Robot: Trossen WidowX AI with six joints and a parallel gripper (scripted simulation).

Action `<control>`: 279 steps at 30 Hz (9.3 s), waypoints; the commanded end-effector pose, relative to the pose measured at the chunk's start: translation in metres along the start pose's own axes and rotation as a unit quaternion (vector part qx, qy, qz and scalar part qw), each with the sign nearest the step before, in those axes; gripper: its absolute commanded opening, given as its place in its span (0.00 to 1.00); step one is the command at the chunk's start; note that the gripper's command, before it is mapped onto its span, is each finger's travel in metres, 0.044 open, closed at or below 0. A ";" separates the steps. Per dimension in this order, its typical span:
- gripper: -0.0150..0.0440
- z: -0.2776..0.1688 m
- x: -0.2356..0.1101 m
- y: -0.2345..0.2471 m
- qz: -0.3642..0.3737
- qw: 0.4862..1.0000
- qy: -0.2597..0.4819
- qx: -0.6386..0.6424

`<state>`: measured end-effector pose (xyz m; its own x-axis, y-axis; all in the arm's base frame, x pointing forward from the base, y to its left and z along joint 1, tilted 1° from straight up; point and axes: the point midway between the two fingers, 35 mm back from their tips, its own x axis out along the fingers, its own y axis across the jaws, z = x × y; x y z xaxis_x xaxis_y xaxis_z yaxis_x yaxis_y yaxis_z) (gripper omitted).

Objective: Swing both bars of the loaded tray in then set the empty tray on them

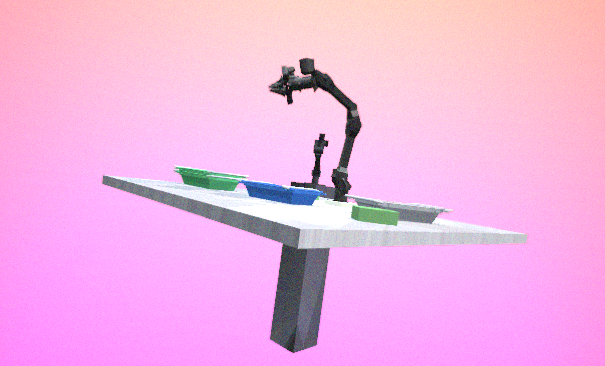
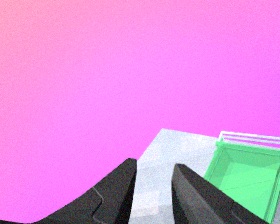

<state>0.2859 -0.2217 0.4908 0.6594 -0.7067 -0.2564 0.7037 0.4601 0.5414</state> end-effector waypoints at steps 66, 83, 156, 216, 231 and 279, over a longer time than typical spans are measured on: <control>0.39 -0.376 0.155 -0.142 -0.581 0.548 0.097 0.593; 0.39 -0.364 0.132 -0.121 -0.582 0.548 0.098 0.593; 0.25 -0.377 0.088 -0.090 -0.586 0.545 0.099 0.592; 0.70 -0.361 0.083 -0.078 -0.582 0.545 0.101 0.595; 1.00 -0.387 0.011 -0.013 -0.546 0.654 0.226 0.472; 1.00 -0.554 -0.384 -0.089 -0.044 0.697 0.610 -0.374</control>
<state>0.1174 0.3068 0.1122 0.0205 0.0350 -0.9992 0.4028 0.9144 0.0403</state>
